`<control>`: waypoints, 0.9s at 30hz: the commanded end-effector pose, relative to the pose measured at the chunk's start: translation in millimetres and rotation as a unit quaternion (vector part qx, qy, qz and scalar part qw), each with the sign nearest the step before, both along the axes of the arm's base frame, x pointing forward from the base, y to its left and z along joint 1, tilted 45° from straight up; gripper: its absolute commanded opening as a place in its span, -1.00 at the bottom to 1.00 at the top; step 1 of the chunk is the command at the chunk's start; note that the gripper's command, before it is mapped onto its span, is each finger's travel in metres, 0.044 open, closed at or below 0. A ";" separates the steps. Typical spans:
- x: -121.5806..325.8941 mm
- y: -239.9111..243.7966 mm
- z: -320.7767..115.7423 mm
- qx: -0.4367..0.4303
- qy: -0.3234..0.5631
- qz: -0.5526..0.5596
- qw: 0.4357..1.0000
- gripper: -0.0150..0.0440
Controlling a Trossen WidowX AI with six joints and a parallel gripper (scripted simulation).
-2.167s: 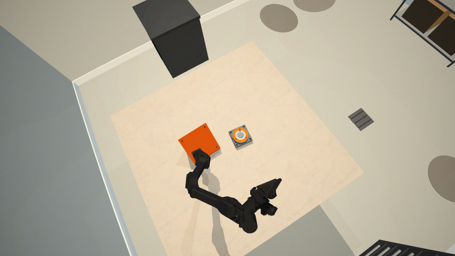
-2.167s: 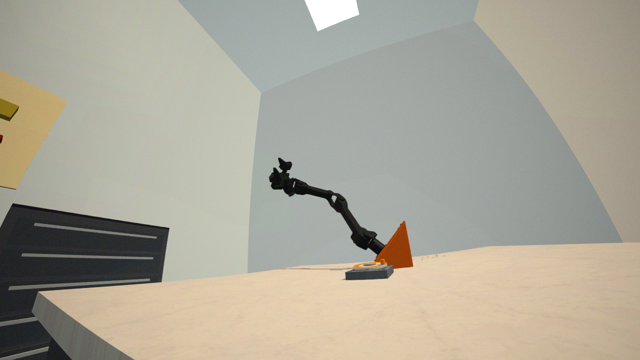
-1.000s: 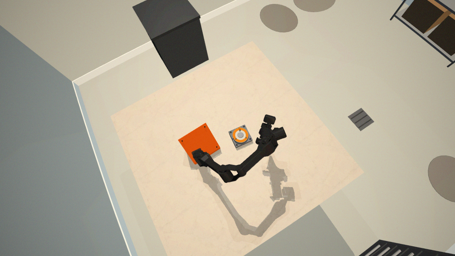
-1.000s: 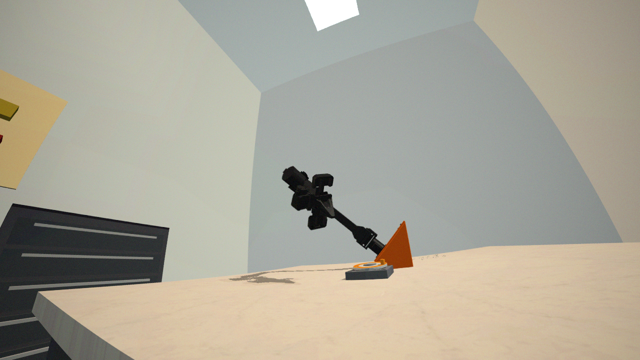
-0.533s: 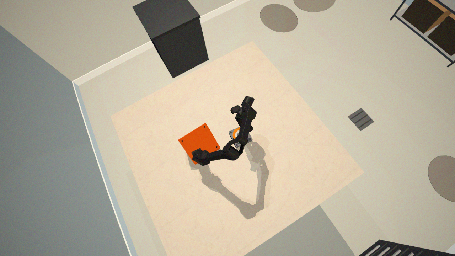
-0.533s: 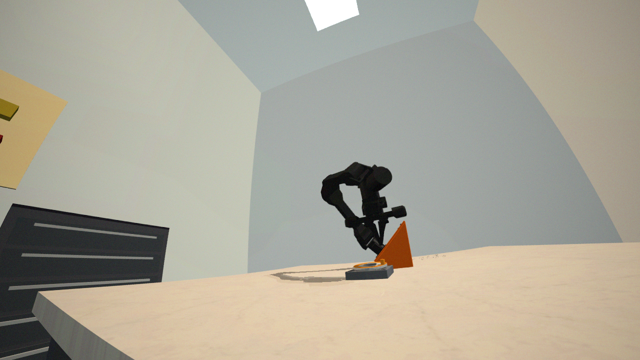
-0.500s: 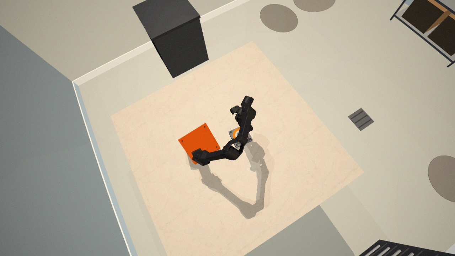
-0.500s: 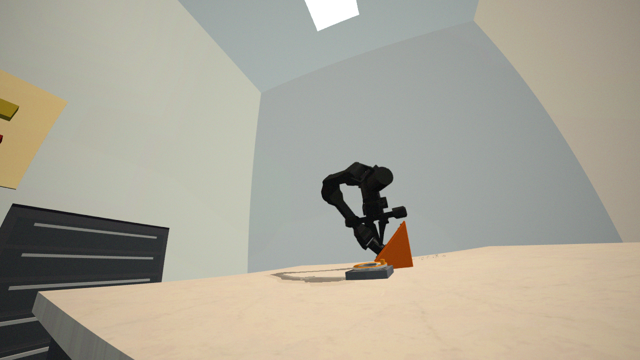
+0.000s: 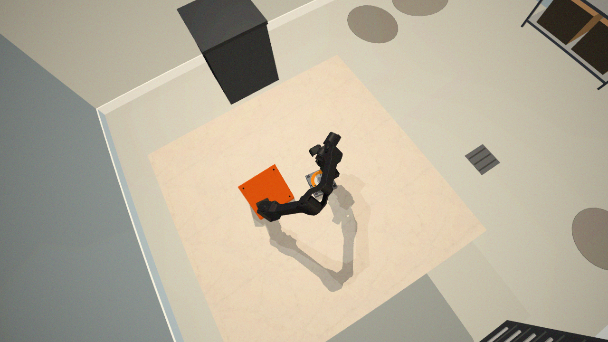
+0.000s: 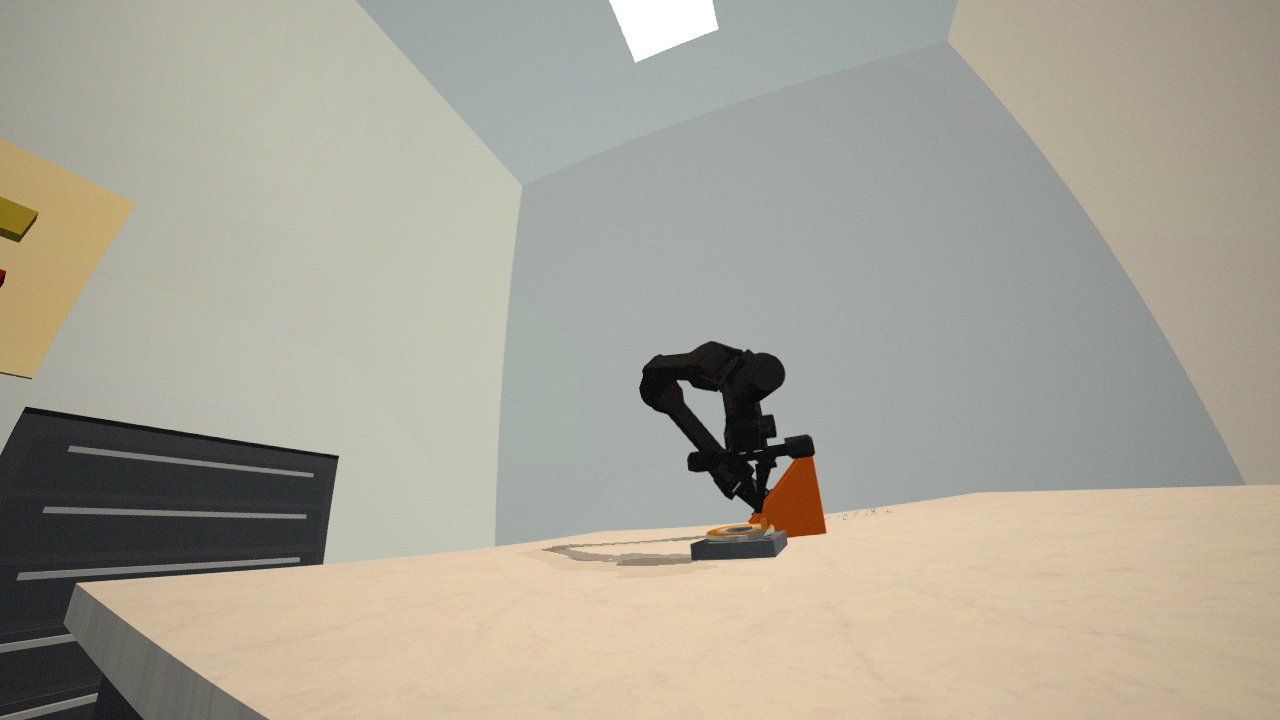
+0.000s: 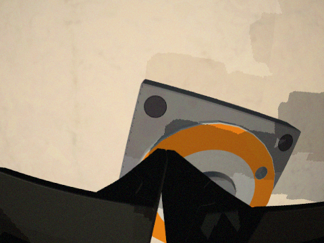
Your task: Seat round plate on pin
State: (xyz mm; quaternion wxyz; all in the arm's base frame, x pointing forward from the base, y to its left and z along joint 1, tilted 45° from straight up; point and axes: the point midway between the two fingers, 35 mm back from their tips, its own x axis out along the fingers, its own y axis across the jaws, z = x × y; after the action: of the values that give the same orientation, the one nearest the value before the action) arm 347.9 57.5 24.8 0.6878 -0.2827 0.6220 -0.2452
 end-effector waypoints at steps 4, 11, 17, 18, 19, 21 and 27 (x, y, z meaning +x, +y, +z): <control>-1.6 -12.1 -12.7 -0.006 0.006 0.002 1.000 -0.49; -8.4 -9.4 -16.3 -0.005 0.006 0.002 1.000 -0.49; -15.6 -7.1 -20.7 -0.005 0.007 0.002 1.000 -0.49; -16.6 -7.0 -21.3 -0.005 0.007 0.002 1.000 -0.49; -17.6 -6.9 -21.7 -0.005 0.007 0.002 1.000 -0.49; -19.5 -6.7 -22.5 -0.005 0.007 0.002 1.000 -0.49; -25.9 -5.7 -24.6 -0.005 0.007 0.002 1.000 -0.49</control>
State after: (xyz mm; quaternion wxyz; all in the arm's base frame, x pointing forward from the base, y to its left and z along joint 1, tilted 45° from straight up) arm 328.3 52.1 1.7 0.6837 -0.2910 0.6228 -0.2449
